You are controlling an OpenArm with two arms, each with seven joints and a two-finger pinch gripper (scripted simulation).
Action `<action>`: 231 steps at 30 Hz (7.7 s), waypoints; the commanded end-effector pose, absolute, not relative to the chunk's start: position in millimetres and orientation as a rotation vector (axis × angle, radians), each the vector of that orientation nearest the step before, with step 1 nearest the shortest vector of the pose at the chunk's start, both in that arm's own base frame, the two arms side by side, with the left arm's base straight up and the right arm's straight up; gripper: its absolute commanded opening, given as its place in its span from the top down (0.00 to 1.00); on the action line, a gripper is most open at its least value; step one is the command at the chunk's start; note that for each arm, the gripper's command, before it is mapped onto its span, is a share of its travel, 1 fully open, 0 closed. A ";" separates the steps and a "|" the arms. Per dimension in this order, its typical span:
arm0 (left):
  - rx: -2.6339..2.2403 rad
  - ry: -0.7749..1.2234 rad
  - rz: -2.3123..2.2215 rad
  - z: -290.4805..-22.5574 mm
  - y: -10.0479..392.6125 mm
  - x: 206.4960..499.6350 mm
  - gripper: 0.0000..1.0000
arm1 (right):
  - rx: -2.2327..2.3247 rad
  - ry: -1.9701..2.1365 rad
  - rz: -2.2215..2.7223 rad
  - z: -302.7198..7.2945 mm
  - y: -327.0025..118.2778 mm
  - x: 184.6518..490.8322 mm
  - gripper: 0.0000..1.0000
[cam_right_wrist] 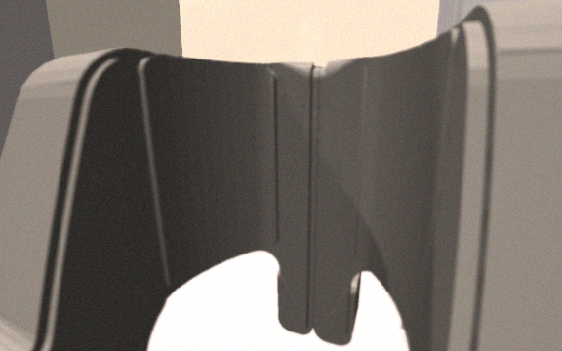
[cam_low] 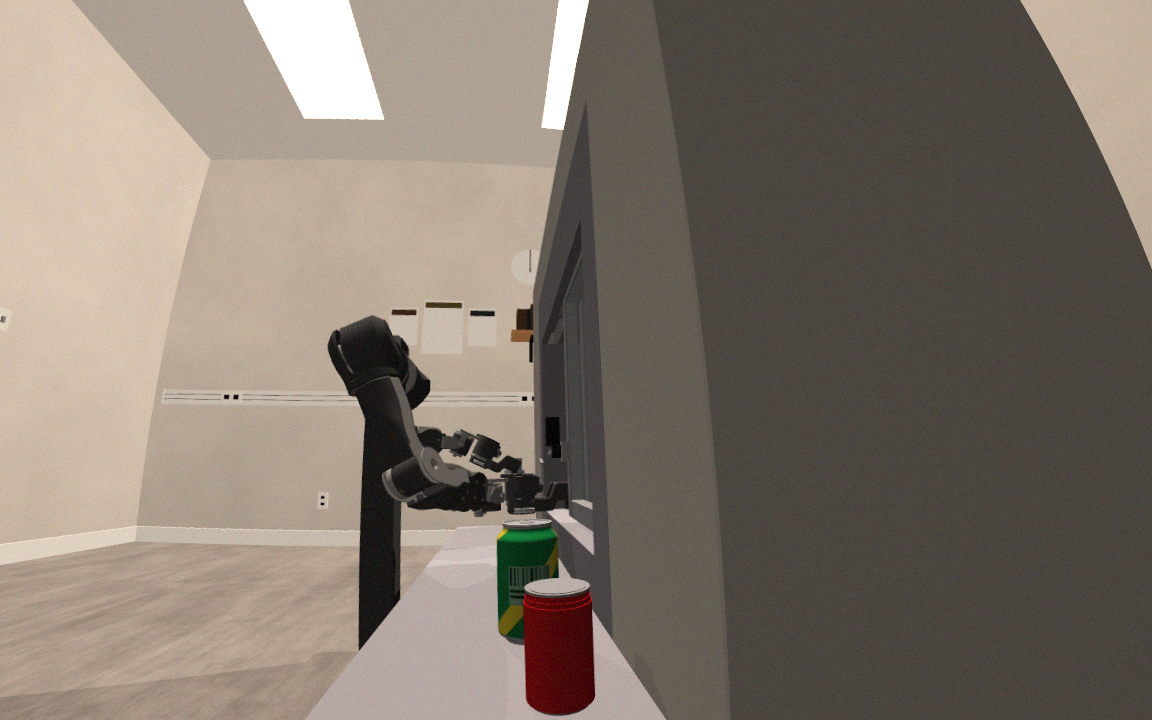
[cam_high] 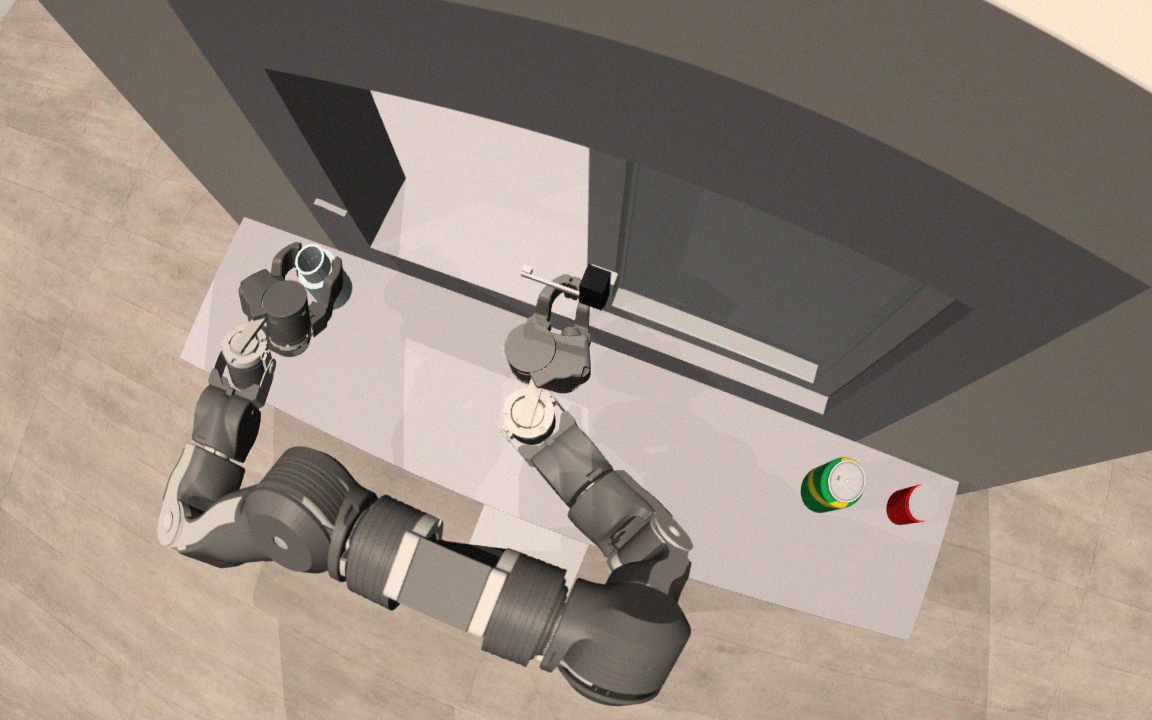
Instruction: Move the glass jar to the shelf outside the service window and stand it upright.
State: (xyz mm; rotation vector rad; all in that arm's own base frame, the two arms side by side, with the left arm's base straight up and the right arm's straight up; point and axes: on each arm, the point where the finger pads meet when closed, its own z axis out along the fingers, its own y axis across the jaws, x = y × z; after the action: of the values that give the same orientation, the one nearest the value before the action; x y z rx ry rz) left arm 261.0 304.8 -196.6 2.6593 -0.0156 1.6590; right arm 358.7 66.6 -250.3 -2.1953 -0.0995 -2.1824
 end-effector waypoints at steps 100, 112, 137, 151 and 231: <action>2.658 -0.013 1.685 -185.8 149.5 277.4 1.00 | -2.199 -0.085 -2.190 -248.4 63.7 361.6 1.00; 2.655 -0.013 1.689 -185.9 149.5 277.4 1.00 | -2.194 -0.093 -2.188 -248.3 65.5 360.1 1.00; 2.639 -0.016 1.709 -188.0 149.5 298.7 1.00 | -2.202 -0.081 -2.192 -248.4 62.6 362.5 1.00; 2.628 -0.018 1.721 -189.4 150.1 322.0 1.00 | -2.199 -0.085 -2.190 -248.4 63.7 361.6 1.00; 2.662 -0.012 1.680 -190.5 153.2 455.8 1.00 | -2.194 -0.093 -2.188 -248.3 65.5 360.1 1.00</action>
State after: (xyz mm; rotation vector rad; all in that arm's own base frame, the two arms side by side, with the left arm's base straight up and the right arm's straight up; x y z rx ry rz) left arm 452.3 155.4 -198.4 2.6935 -0.0065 1.6460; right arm 358.7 66.6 -250.3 -2.1951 -0.0997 -2.1827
